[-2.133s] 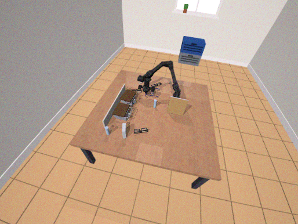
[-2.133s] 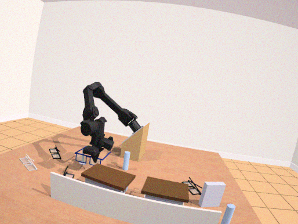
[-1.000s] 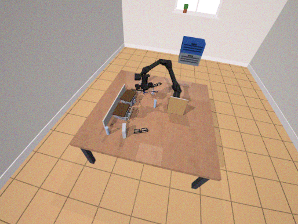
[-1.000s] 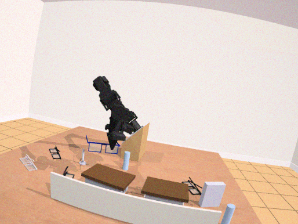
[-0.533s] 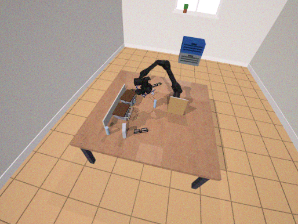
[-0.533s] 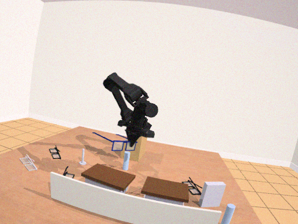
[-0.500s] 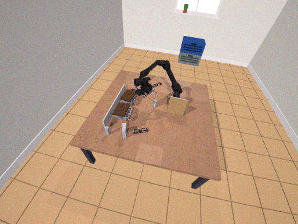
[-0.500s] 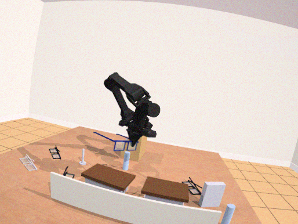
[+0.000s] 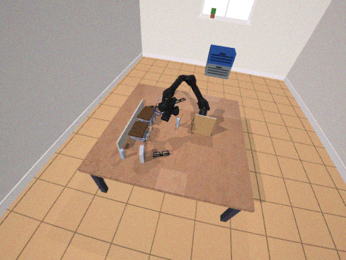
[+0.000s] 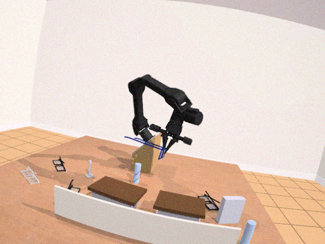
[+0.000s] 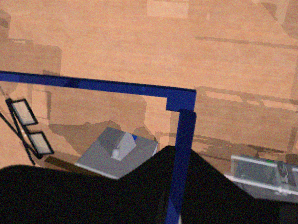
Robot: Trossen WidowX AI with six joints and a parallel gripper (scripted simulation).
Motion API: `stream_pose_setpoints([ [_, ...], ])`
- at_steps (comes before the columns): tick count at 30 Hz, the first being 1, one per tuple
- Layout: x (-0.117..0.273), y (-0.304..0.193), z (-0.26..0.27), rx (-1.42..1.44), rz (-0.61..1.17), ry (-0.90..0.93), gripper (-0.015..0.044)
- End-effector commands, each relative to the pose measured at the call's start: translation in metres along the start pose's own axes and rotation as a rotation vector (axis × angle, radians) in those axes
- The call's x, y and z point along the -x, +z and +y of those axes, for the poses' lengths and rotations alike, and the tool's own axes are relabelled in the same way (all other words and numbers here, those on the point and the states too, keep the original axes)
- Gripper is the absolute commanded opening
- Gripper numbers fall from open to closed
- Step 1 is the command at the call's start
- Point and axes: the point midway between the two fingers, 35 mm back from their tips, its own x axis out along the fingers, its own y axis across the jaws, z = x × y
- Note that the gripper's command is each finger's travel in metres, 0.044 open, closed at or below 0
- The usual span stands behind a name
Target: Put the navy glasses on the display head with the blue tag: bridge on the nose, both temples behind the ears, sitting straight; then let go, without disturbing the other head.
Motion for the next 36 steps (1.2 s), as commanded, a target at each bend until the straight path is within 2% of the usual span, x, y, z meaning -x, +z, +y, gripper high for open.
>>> stream_pose_setpoints([
  [1, 0.012, 0.014, -0.019, 0.151, 0.047, 0.035, 0.0000],
  [29, 0.050, 0.128, -0.104, 0.969, 0.298, 0.386, 0.0000],
  [36, 0.049, 0.132, -0.104, 0.970, 0.299, 0.388, 0.0001],
])
